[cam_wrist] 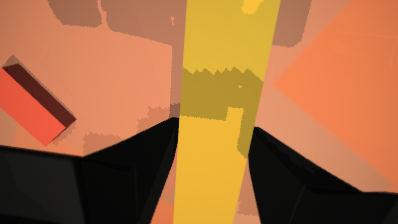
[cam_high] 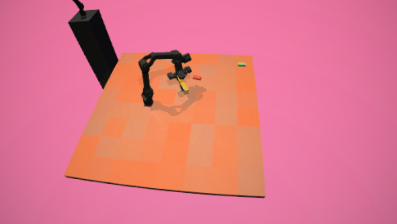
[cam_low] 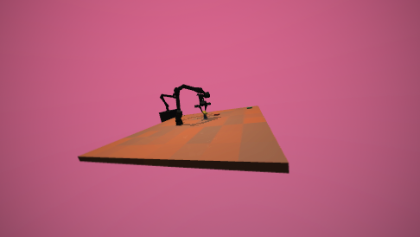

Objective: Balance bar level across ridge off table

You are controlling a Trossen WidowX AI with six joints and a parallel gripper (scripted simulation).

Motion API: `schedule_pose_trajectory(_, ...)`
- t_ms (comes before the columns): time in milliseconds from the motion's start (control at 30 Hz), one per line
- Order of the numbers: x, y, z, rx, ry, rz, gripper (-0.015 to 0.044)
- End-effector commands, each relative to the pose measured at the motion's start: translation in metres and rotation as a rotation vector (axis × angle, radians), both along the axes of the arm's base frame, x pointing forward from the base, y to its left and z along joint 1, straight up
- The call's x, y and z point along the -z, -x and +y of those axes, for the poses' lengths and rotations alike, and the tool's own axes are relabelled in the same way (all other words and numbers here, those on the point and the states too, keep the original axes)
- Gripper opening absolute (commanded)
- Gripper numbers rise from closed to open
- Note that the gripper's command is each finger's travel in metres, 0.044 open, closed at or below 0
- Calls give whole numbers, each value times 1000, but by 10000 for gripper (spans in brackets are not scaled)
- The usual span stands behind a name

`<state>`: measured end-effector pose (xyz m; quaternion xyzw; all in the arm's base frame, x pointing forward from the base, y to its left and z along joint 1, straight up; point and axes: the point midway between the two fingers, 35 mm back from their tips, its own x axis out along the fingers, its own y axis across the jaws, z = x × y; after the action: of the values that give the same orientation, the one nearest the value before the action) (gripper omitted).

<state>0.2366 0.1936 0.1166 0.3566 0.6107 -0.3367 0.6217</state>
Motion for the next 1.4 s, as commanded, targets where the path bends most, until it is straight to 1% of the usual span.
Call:
schedule_pose_trajectory(0,0,0,0,0,0,0,173)
schedule_pose_trajectory(133,0,0,0,0,0,0,173)
schedule_pose_trajectory(167,0,0,0,0,0,0,185)
schedule_pose_trajectory(533,0,0,0,0,0,0,185)
schedule_pose_trajectory(833,0,0,0,0,0,0,421)
schedule_pose_trajectory(867,0,0,0,0,0,0,440)
schedule_pose_trajectory(1000,-7,-1,1,0,0,0,440)
schedule_pose_trajectory(1267,-93,1,-1,0,-3,-3,440)
schedule_pose_trajectory(1367,-100,3,-2,0,-3,-3,440)
